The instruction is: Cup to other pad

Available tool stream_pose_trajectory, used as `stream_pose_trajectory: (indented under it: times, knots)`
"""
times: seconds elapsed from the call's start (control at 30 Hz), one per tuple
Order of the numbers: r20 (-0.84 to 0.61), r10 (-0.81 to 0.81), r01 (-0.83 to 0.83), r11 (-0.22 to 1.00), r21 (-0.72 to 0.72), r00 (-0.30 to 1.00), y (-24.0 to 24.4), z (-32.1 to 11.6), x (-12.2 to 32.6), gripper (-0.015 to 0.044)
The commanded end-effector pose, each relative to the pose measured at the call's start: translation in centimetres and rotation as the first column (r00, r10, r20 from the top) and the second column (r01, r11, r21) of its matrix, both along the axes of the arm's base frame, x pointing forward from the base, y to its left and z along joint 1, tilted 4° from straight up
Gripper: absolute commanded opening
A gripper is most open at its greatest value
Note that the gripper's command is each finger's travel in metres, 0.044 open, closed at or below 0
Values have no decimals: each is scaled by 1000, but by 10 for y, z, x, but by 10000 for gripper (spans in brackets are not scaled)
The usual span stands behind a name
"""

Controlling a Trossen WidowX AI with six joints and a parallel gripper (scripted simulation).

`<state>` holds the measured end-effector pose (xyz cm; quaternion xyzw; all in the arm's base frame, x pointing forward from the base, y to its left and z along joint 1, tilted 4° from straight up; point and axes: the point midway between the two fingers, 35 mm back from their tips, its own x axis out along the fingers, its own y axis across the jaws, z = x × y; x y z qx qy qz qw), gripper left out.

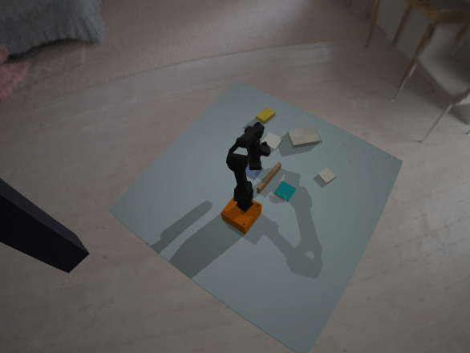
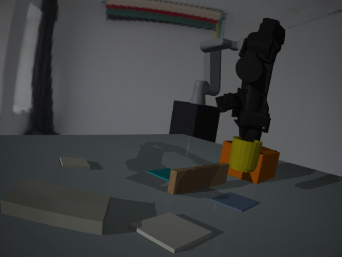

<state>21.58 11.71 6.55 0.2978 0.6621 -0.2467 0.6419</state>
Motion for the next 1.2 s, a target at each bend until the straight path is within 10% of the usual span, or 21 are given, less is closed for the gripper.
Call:
stream_pose_trajectory:
  times: [0.0, 1.17]
  knots:
    - [0, -1, 1, 1000, 0, 1000, 0, -1, 0, 0]
    - [0, 2, -2, 1000, 1, 1000, -50, -2, 8, 0]
